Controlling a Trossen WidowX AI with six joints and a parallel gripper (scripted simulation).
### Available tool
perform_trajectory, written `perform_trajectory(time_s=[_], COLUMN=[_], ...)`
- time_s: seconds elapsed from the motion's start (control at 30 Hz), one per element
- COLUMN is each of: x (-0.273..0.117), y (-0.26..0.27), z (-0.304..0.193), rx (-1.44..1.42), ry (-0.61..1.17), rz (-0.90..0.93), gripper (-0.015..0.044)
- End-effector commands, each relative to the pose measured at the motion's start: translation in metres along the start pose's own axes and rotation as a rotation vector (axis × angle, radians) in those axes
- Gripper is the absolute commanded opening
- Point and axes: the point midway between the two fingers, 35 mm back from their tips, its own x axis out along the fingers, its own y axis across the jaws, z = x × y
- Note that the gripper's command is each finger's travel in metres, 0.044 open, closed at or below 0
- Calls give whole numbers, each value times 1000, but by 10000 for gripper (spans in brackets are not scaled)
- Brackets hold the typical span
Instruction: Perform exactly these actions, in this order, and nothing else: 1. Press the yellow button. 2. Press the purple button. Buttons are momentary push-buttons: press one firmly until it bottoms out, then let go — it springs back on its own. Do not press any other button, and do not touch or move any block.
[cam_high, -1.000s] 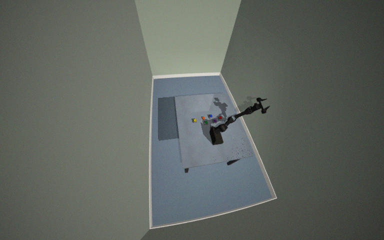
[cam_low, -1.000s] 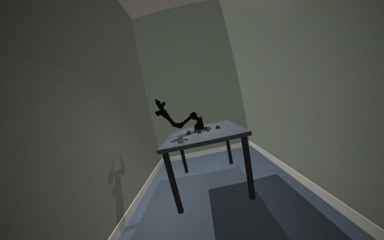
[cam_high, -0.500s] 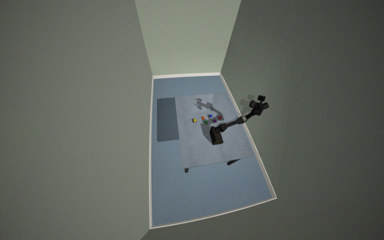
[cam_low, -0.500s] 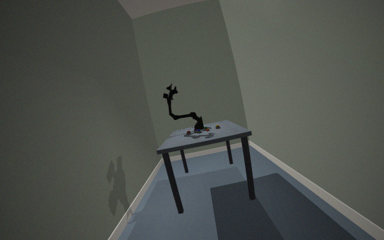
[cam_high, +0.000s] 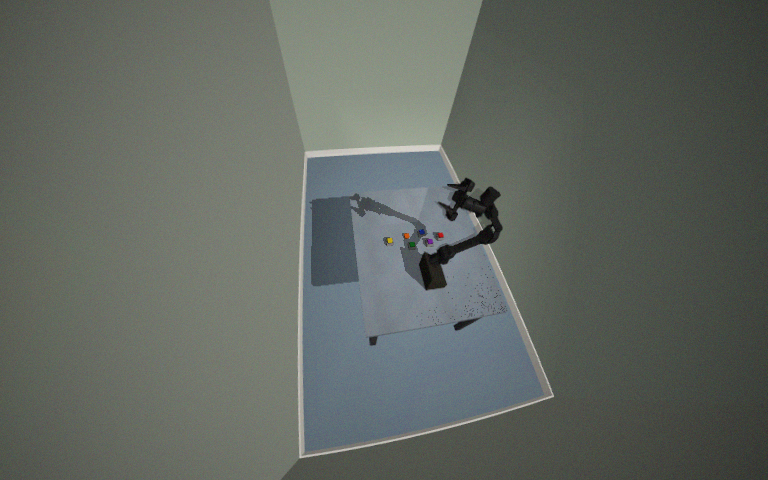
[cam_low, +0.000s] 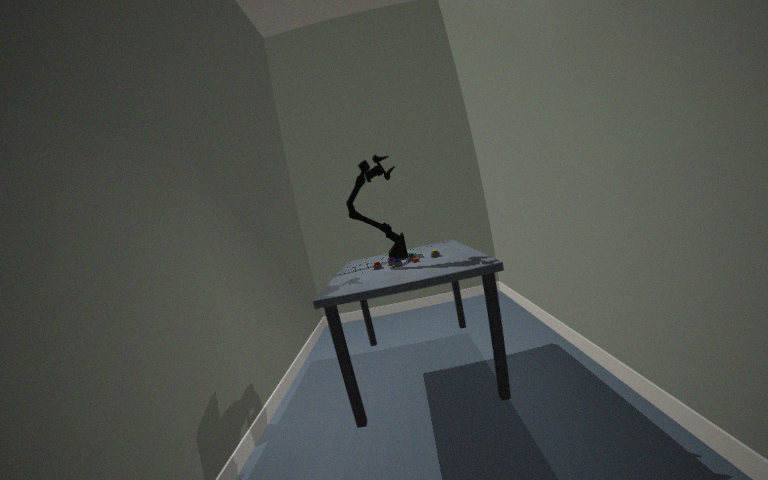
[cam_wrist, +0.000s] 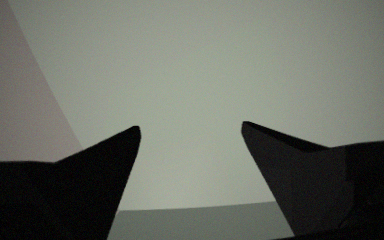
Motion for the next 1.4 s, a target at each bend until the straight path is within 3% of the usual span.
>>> perform_trajectory(time_s=[0.0,0.23,0.43,0.67,0.87,1.07,1.23,1.37], x=[51,121,143,125,79,73,58,57], y=[-34,-117,-202,-311,-404,-413,-463,-466], z=[42,139,226,314,365,368,394,395], rx=[-111,-298,-421,-505,-511,-507,-508,-508], ry=[-154,-373,-464,-419,-218,-189,-191,-191], rz=[-155,-525,-900,-1388,-1804,-1844,-1845,-1846], gripper=[400,400,400,400,400,400,269,164])
